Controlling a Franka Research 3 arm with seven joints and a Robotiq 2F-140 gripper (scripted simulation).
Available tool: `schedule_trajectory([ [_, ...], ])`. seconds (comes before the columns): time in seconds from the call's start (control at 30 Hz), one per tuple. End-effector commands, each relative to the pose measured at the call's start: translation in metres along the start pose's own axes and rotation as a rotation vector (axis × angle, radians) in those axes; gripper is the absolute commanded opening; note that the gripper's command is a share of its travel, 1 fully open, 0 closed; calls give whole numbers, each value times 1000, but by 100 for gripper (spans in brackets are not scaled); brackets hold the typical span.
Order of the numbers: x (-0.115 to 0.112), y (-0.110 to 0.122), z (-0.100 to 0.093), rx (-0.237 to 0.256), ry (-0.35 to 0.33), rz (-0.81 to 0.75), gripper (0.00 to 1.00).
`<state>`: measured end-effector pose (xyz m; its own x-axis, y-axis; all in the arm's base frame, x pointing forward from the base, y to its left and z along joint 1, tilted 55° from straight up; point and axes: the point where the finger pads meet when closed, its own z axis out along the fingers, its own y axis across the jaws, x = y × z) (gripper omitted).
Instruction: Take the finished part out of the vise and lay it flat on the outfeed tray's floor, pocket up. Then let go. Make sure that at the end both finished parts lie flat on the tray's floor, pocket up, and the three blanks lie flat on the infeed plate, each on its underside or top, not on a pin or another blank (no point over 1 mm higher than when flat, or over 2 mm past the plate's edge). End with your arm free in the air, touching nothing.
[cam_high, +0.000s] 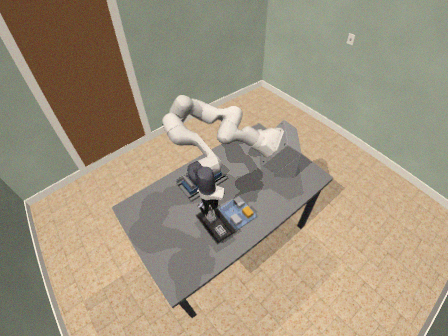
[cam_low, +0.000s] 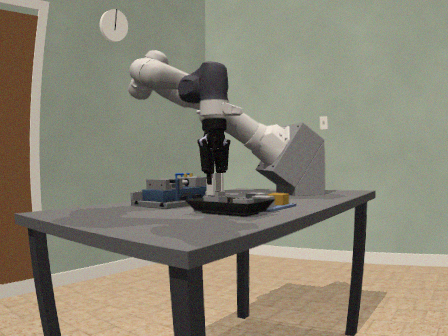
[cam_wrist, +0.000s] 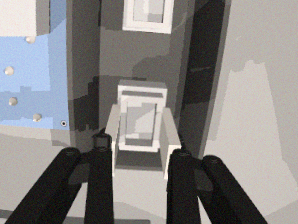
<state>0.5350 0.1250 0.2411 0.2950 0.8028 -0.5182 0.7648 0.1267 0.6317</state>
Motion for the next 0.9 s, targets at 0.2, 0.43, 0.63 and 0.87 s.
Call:
schedule_trajectory([
  [0.2, 4, 0, 3, -5, 11, 3, 0],
  [0.43, 4, 0, 3, -5, 11, 3, 0],
  [0.63, 4, 0, 3, -5, 11, 3, 0],
  [0.87, 4, 0, 3, -5, 11, 3, 0],
])
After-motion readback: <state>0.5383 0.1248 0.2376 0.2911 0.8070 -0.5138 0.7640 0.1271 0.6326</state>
